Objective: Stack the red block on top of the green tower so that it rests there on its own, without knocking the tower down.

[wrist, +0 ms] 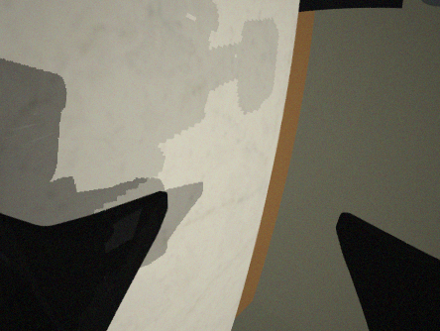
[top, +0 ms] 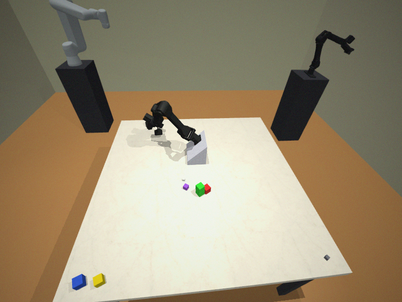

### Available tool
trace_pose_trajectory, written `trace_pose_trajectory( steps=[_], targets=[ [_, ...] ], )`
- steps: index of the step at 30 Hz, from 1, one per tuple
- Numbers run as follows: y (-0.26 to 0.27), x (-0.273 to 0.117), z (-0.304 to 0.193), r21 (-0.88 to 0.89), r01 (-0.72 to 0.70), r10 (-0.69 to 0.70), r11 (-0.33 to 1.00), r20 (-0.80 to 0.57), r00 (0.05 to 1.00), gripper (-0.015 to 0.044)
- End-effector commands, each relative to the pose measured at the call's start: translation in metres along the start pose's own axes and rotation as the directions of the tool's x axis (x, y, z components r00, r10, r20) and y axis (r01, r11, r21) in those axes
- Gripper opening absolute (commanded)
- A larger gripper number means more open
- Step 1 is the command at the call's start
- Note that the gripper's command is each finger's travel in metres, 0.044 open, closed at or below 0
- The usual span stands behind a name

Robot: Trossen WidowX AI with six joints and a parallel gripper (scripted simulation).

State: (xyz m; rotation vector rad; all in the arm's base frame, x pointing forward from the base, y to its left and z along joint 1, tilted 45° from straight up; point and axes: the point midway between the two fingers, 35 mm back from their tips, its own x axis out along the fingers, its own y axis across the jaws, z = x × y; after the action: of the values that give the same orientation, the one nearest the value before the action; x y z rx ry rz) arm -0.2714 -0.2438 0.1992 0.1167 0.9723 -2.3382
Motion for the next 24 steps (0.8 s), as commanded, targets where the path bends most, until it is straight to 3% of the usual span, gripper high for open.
trace_pose_trajectory(
  steps=[1, 15, 24],
  targets=[
    [0.013, -0.005, 0.029, 0.061, -0.048, 0.044, 0.997, 0.068, 0.997, 0.044],
    [0.066, -0.05, 0.13, 0.259, -0.302, 0.217, 0.917, 0.31, 0.926, 0.044],
    [0.113, -0.107, 0.183, 0.277, -0.537, 0.385, 0.797, 0.452, 0.805, 0.044]
  ],
)
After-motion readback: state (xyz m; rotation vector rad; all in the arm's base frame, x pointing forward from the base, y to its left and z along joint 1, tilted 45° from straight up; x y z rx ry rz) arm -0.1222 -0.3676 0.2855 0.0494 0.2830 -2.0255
